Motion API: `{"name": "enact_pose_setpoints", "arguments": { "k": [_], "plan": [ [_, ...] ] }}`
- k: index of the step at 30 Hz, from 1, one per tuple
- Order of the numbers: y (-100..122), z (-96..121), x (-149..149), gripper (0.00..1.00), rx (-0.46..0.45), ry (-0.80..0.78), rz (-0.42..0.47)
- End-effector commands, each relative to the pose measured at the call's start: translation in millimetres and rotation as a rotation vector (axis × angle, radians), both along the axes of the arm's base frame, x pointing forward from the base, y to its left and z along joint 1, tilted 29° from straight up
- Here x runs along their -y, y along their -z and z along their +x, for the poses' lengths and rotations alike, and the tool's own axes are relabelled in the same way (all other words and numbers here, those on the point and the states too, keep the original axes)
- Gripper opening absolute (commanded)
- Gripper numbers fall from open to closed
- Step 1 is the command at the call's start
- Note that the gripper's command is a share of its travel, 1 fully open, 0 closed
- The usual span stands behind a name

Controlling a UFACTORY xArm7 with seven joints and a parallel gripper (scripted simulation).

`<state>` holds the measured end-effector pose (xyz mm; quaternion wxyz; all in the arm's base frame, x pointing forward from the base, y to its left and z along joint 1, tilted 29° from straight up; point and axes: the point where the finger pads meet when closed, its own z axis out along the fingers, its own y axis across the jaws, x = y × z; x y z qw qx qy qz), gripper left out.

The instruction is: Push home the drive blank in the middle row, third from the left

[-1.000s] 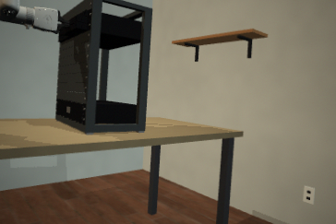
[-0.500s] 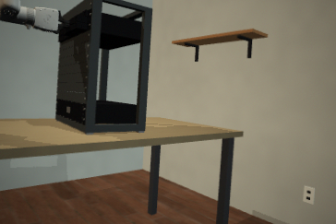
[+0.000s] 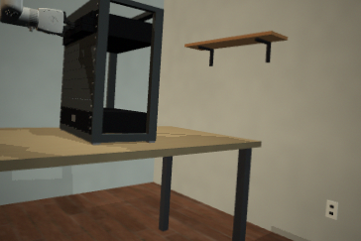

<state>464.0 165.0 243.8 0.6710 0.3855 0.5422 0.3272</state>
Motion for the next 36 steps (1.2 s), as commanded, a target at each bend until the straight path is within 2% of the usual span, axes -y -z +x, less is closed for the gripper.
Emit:
{"name": "enact_pose_setpoints", "arguments": {
  "k": [1,22,26,35,36],
  "plan": [
    [-2,1,-1,0.0,0.004,0.0,0.001],
    [-2,1,0,0.0,0.004,0.0,0.001],
    [0,-11,-2,0.0,0.004,0.0,0.001],
    [6,-63,-11,0.0,0.004,0.0,0.001],
    [6,-63,-11,0.0,0.004,0.0,0.001]
  ]
}}
